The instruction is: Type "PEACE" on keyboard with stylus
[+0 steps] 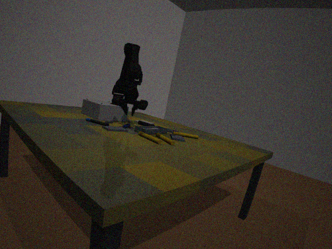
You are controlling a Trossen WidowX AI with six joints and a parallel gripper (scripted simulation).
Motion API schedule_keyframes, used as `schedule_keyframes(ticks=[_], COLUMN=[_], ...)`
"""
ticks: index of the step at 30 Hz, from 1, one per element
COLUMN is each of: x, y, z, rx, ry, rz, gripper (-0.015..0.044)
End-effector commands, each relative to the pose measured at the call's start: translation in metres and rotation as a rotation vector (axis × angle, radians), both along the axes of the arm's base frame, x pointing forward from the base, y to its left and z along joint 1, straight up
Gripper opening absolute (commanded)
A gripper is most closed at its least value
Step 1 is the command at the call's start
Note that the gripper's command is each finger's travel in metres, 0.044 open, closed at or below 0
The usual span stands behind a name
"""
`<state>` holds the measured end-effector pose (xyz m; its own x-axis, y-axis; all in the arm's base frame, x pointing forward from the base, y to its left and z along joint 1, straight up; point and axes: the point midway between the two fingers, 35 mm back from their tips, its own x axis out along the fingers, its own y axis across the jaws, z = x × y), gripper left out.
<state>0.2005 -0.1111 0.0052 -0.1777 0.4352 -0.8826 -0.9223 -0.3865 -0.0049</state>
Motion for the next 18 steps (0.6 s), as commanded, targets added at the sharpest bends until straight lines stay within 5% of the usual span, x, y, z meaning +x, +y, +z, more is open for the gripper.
schedule_keyframes(ticks=[1,18], x=[-0.0007,-0.0011], y=[0.001,0.0011], z=[-0.0044,-0.0134], rx=[0.011,0.011], ry=[0.004,0.004], rz=[0.003,0.003], gripper=[0.015,0.015])
